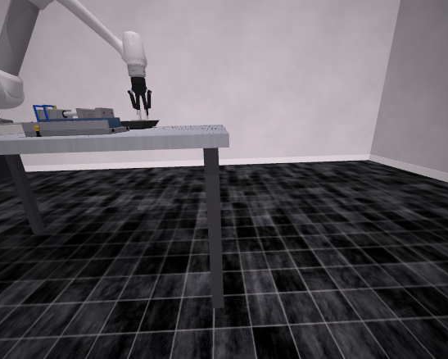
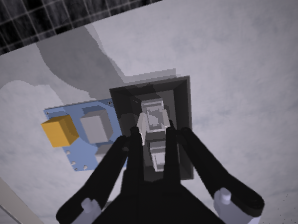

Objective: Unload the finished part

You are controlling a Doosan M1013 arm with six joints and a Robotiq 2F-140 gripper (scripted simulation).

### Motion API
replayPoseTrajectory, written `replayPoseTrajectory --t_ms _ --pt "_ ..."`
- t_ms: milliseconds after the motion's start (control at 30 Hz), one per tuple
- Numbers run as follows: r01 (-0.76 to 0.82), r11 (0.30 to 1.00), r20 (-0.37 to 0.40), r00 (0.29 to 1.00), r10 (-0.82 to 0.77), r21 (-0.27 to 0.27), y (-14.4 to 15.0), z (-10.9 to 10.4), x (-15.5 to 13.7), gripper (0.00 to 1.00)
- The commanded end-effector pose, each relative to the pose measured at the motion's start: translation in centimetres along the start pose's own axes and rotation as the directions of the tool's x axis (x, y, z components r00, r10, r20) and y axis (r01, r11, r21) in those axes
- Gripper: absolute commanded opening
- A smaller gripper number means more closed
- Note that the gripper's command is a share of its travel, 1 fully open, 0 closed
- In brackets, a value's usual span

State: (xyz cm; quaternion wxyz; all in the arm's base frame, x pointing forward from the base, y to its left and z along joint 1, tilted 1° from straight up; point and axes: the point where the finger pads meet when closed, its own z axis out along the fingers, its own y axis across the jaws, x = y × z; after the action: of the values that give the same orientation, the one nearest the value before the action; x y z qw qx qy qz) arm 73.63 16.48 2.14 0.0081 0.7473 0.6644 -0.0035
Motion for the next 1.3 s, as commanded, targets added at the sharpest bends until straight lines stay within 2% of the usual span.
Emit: replayPoseTrajectory --t_ms 0,700,733,1267 --pt "0.000 1.000 0.000 1.000 0.000 0.000 0.00 -0.02 0.00 0.00" --pt "0.000 1.000 0.000 1.000 0.000 0.000 0.00 -0.02 0.00 0.00" --pt "0.000 1.000 0.000 1.000 0.000 0.000 0.00 -0.02 0.00 0.40" --pt "0.000 1.000 0.000 1.000 0.000 0.000 0.00 -0.02 0.00 0.40"
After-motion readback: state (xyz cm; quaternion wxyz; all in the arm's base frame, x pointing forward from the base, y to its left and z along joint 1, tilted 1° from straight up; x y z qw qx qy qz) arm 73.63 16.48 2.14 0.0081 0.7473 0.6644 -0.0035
